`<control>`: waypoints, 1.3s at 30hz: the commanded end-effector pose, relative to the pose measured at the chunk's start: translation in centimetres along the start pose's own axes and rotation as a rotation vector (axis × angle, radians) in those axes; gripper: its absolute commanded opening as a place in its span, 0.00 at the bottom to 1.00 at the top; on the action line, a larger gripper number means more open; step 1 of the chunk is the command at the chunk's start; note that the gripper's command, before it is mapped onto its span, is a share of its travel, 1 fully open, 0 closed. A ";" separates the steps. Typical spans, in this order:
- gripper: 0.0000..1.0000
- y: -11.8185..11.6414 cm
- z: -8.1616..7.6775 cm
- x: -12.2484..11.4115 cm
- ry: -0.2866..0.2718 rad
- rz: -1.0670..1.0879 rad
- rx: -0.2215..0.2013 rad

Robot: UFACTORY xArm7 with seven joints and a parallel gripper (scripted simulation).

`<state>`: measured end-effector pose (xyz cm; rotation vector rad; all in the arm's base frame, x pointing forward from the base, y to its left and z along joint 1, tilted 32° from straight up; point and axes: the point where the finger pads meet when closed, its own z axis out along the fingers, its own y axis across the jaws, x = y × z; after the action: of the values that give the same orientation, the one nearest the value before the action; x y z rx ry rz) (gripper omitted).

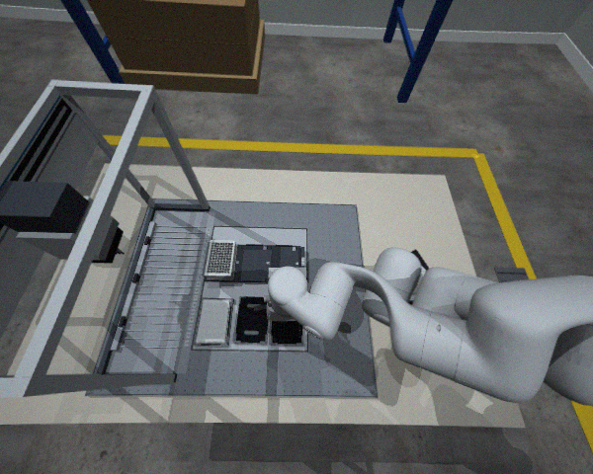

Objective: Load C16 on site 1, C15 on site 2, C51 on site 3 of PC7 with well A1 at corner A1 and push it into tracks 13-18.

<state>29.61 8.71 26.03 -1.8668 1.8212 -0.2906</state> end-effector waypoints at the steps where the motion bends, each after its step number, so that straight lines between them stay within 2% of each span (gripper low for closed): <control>1: 1.00 -0.2 0.9 -0.1 -0.001 -0.001 0.003; 28: 1.00 -0.2 5.1 -0.1 -0.001 0.000 0.002; 39: 1.00 -0.2 6.3 -0.1 -0.001 0.000 0.002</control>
<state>32.36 9.90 21.22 -1.8671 1.8217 -0.2901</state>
